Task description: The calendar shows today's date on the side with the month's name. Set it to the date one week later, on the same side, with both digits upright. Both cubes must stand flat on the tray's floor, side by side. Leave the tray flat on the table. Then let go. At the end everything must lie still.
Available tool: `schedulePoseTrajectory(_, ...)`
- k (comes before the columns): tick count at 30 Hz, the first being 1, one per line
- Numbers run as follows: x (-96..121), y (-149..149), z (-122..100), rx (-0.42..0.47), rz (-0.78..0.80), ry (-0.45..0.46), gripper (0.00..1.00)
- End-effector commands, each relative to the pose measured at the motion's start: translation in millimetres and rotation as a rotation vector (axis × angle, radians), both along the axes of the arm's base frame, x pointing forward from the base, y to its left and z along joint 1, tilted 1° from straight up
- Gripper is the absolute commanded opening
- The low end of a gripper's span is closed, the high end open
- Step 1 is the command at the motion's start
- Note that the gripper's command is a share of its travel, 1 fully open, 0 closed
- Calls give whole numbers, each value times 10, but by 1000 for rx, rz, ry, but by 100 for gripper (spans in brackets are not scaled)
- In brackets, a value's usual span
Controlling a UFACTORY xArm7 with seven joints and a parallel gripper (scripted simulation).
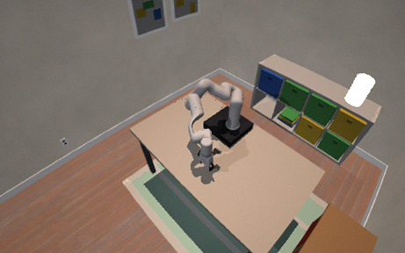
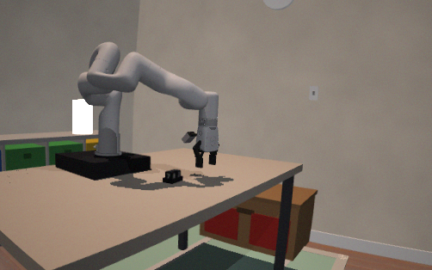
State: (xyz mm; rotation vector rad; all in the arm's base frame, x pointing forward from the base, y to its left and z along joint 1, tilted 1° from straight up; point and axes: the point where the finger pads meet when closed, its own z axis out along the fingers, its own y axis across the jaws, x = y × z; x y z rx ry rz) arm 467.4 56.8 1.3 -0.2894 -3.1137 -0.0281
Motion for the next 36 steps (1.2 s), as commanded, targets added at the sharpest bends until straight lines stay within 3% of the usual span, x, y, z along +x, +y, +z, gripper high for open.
schedulePoseTrajectory(1, 11, -11, 24, 0, -75, -2, 100)
schedulePoseTrajectory(5, 10, -39, 23, -2, -227, 1, 100)
schedulePoseTrajectory(9, -5, -261, 19, -2, -257, 1, 100)
schedulePoseTrajectory(15, -8, -292, 18, -2, -264, 1, 100)
schedulePoseTrajectory(22, -10, -334, 18, -5, -487, 6, 100)
schedulePoseTrajectory(26, -25, -554, 13, -5, -519, 6, 100)
schedulePoseTrajectory(32, -28, -586, 13, -5, -526, 7, 100)
schedulePoseTrajectory(36, -29, -607, 12, -6, -636, 9, 100)
